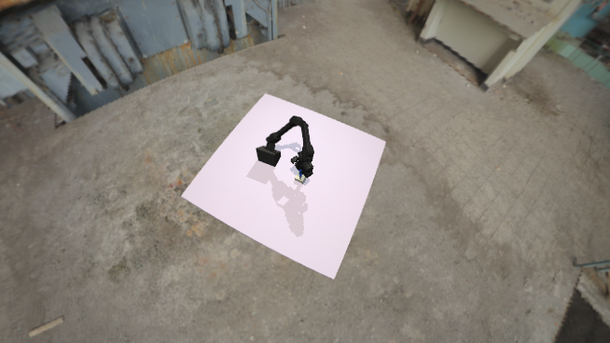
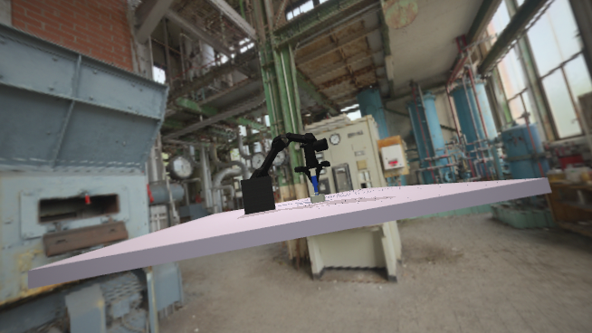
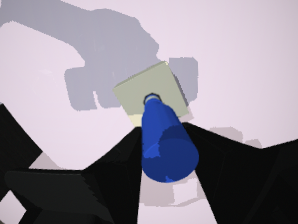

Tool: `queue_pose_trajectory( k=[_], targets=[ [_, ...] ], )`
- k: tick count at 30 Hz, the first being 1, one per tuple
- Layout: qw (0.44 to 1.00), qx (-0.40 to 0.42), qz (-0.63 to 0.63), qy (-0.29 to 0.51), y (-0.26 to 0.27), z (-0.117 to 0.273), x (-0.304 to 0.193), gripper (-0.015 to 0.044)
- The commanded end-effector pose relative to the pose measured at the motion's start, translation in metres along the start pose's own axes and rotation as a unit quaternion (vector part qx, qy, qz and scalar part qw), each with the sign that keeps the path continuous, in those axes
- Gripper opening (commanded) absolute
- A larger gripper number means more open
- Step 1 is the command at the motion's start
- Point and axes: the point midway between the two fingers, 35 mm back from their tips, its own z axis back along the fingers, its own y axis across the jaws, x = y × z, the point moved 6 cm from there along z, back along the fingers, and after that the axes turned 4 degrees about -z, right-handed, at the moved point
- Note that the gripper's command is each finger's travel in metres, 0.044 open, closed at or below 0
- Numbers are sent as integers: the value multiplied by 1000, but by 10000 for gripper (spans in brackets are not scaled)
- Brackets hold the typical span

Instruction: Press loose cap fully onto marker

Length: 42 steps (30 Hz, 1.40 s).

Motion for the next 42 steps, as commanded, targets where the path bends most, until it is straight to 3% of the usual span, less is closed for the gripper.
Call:
queue_pose_trajectory(
  k=[1, 23, 39, 42],
  targets=[
    [1000, 0, -3, -2, 0, -8, 0, 0],
    [1000, 1, -3, -3, 2, -27, 0, 0],
    [1000, 1, 0, -1, 2, -26, 0, 420],
    [1000, 1, 0, -1, 2, -26, 0, 440]
  ],
)
